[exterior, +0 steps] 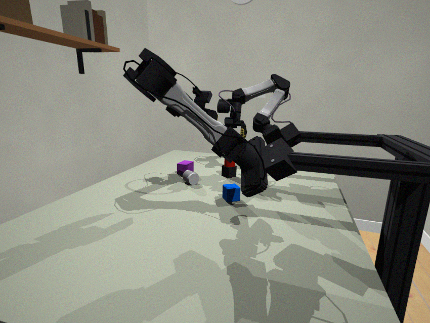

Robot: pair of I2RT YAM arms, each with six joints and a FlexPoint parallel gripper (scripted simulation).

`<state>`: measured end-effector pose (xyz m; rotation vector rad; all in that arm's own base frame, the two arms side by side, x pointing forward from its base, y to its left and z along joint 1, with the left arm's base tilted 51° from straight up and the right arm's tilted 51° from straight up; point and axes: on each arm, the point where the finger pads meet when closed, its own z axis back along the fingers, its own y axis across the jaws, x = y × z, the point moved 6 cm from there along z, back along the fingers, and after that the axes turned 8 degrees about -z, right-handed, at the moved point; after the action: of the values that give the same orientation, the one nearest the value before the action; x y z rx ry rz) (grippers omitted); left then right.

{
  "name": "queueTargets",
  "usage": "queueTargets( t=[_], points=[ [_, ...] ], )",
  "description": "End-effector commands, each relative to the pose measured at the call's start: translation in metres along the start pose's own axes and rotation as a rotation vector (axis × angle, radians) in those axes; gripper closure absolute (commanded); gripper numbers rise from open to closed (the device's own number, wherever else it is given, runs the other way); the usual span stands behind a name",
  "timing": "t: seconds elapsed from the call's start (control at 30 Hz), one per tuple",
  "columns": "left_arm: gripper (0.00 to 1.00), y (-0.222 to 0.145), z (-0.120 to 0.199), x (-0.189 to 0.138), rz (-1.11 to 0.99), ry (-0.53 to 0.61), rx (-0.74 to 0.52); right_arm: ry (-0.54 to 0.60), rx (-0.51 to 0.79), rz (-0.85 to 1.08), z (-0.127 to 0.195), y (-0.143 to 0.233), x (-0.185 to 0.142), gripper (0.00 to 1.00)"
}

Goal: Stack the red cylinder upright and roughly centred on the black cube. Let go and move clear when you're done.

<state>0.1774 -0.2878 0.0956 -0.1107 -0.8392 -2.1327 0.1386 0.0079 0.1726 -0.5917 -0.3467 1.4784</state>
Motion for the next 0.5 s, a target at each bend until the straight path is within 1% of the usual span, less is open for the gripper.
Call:
queueTargets(
  t=[0.0,0.47],
  points=[
    [0.39,0.0059,-0.0008,0.0045,0.006,-0.012,0.01,-0.018,-0.053,0.018,0.0082,-0.0104,-0.0001,0.16],
    [0.39,0.0034,0.0004,0.0037,-0.001,-0.01,0.008,-0.02,-0.051,0.018,0.0082,-0.0101,0.0001,0.16]
  ],
)
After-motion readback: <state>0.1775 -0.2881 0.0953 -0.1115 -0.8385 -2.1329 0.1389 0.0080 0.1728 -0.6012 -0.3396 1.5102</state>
